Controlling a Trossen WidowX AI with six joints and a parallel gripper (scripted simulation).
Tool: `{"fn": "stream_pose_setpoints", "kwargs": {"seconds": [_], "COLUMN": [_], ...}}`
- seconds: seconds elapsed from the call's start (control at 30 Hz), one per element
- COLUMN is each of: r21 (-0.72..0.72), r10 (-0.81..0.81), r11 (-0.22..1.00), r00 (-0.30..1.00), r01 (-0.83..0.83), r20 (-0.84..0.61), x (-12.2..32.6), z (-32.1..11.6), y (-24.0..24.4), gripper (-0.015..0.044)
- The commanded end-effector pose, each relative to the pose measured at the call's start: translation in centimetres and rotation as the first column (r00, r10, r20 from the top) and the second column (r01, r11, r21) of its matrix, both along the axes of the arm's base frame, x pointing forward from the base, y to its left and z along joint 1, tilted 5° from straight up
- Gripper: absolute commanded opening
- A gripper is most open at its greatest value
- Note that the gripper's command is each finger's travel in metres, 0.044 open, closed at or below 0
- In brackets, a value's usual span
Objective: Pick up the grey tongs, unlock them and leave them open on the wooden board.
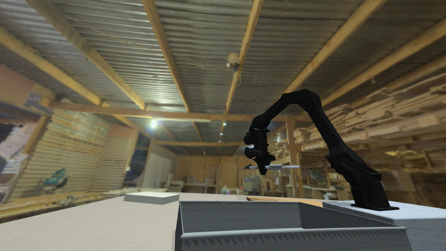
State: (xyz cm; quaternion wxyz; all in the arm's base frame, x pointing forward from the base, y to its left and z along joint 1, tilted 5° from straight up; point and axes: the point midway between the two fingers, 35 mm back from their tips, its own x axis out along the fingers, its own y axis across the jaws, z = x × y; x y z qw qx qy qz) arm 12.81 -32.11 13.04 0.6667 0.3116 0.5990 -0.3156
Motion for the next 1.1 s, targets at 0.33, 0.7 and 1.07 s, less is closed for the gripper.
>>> {"fn": "stream_pose_setpoints", "kwargs": {"seconds": [0.33, 0.7, 1.07], "r21": [-0.014, -0.018, -0.103], "r10": [0.155, 0.193, 0.152], "r11": [0.988, 0.981, 0.984], "r00": [0.988, 0.981, 0.985], "r01": [-0.156, -0.193, -0.143], "r20": [-0.008, -0.010, 0.086], "x": [-8.0, -10.1, -10.2], "z": [-0.4, -0.6, -0.7], "y": [-2.6, -3.0, -3.4], "gripper": [-0.0150, -0.0150, -0.0150]}}
